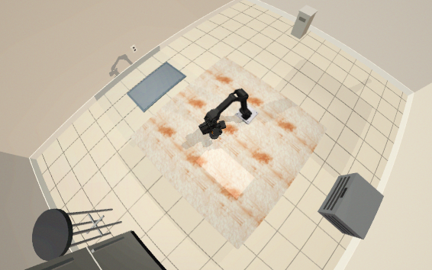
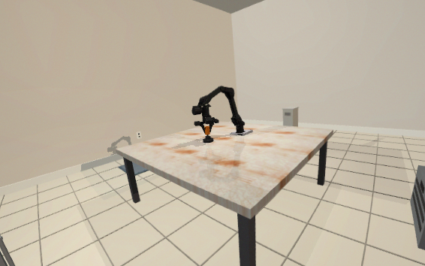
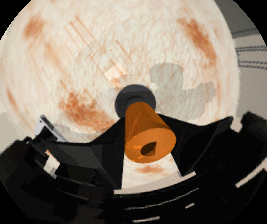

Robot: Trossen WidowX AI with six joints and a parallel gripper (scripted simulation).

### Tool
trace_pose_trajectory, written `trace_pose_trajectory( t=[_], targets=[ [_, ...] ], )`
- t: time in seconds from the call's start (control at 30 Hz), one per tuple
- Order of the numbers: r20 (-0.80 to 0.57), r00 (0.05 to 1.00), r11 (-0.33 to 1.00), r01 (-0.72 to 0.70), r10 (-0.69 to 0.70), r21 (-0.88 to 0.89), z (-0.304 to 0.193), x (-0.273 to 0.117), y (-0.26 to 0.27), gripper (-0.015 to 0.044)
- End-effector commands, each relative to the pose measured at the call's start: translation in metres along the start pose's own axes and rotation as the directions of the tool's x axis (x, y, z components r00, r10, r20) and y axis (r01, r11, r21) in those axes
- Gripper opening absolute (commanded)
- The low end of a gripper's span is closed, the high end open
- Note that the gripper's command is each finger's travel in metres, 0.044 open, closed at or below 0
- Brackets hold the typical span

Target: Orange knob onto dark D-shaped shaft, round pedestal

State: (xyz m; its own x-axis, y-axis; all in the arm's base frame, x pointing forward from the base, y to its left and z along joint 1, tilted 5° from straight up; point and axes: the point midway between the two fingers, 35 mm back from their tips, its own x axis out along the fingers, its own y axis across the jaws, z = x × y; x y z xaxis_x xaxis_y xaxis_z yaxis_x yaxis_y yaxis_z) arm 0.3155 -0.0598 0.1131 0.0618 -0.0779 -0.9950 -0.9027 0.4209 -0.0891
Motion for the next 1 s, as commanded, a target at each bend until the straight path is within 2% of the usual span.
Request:
trace_pose_trajectory(
  t=[0.0, 0.43, 0.67, 0.97],
  targets=[
    [0.002, 1.000, 1.000, 0.001, -0.001, -0.005, 0.0004, 0.0005, -0.0006, 0.0000],
    [0.002, 1.000, 1.000, 0.001, -0.001, -0.005, 0.0006, -0.0046, -0.0010, 0.0000],
    [0.002, 1.000, 0.979, 0.001, -0.001, -0.202, 0.0006, -0.0037, -0.0014, 0.0000],
    [0.002, 1.000, 0.977, 0.001, -0.001, -0.213, 0.0001, -0.0010, 0.0002, 0.0000]
  ],
)
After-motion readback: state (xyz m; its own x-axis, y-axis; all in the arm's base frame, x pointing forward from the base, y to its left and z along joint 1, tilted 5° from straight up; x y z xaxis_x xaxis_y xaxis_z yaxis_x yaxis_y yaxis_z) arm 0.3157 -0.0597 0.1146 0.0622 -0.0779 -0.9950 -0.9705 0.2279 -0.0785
